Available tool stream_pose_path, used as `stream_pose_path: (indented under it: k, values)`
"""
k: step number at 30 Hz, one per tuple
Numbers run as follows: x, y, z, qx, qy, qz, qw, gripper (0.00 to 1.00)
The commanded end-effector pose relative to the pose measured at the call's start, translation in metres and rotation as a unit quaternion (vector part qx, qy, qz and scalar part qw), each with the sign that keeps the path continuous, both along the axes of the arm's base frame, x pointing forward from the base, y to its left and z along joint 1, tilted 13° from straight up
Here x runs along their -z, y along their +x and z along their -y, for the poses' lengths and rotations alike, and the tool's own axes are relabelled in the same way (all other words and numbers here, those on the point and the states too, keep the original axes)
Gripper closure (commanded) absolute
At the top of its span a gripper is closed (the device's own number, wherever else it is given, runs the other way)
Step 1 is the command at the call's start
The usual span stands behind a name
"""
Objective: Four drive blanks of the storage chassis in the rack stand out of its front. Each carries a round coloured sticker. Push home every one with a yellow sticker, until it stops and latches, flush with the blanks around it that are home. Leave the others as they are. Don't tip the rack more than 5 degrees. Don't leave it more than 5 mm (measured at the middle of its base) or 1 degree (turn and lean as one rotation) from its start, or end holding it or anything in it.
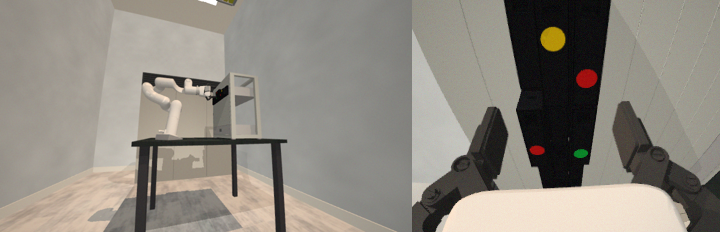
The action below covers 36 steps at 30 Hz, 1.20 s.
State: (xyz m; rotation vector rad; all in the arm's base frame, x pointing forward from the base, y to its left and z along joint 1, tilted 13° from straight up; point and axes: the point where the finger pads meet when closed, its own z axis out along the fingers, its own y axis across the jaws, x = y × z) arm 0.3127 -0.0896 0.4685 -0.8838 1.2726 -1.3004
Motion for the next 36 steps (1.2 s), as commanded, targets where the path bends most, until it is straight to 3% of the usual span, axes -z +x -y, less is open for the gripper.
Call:
stream_pose_path:
  k: [1, 13, 36]
  values:
    - [0.0, -0.001, 0.007, -0.018, -0.001, 0.001, 1.0, 0.0]
    - [0.005, -0.003, 0.023, -0.018, -0.001, 0.002, 1.0, 0.0]
    - [0.005, -0.003, 0.025, -0.018, -0.001, 0.001, 1.0, 0.0]
